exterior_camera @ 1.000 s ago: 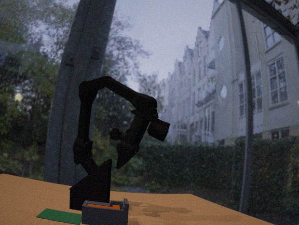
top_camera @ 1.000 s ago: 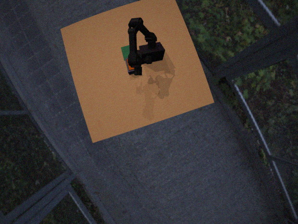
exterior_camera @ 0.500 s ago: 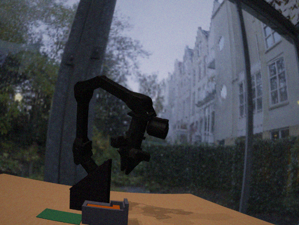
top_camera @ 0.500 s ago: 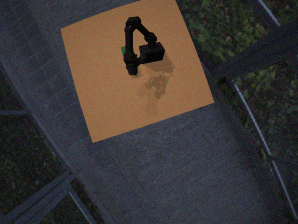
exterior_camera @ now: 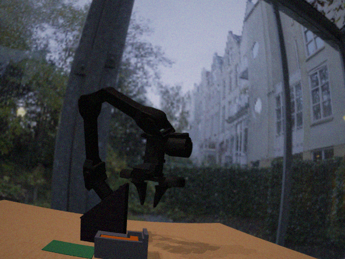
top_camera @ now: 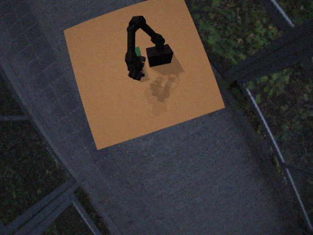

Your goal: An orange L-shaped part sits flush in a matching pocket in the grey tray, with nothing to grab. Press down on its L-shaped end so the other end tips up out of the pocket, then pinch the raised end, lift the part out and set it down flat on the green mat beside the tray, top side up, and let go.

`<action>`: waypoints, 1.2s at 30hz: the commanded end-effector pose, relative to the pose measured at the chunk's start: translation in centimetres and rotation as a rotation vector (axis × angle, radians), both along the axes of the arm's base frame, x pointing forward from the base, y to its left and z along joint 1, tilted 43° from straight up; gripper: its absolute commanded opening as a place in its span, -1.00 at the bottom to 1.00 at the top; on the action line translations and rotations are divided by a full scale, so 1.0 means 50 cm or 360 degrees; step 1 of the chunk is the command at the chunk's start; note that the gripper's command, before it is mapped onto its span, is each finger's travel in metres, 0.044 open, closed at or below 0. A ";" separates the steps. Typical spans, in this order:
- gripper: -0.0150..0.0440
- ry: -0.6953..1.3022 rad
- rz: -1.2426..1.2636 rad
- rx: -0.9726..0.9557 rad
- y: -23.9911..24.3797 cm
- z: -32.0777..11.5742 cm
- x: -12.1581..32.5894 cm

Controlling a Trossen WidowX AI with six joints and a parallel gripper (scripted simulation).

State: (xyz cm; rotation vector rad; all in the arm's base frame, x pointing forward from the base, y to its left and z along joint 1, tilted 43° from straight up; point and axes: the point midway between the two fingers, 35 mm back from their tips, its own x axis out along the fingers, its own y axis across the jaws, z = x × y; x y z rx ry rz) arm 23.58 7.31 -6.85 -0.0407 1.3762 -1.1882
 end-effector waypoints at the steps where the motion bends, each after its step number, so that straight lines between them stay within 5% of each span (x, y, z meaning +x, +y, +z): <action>1: 0.12 0.0431 0.0631 0.0212 -0.054 -0.017 0.035; 15: 0.12 0.0431 0.0631 0.0212 -0.054 -0.017 0.035; 23: 0.12 0.0432 0.0631 0.0206 -0.149 -0.124 0.009; 36: 0.12 0.0432 0.0631 0.0206 -0.161 -0.138 0.005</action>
